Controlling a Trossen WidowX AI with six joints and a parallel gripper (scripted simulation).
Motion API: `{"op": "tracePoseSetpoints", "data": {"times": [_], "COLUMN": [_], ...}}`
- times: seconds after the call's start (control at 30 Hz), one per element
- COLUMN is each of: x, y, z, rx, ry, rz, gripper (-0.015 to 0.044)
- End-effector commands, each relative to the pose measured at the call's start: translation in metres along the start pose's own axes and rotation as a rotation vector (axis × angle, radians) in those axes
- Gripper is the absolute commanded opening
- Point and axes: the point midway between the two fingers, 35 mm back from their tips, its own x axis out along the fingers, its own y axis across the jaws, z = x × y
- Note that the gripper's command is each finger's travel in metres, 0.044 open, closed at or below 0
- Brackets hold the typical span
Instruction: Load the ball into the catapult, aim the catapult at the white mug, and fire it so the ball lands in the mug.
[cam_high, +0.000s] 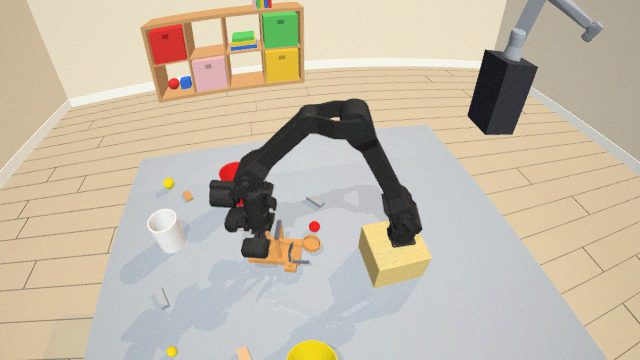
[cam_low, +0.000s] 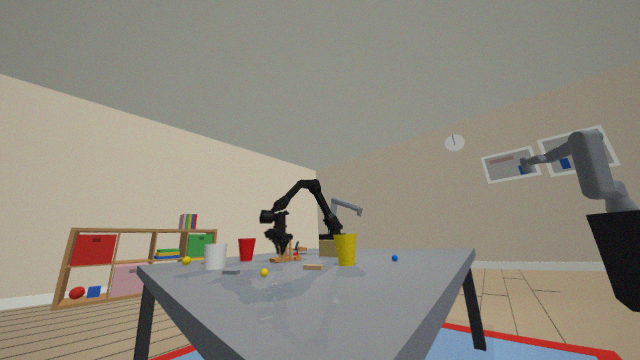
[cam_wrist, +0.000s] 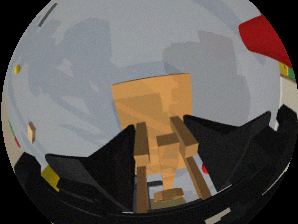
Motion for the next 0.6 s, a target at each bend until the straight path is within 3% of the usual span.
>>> {"op": "tracePoseSetpoints", "data": {"times": [0.0, 0.17, 0.57], "x": [-0.037, -0.048, -0.032], "y": [0.000, 0.000, 0.000], "z": [0.001, 0.001, 0.003], "rx": [0.000, 0.000, -0.001], "ry": [-0.007, -0.007, -0.007], "rz": [0.000, 0.000, 0.000], "gripper": [0.0000, 0.0000, 0.0000]}}
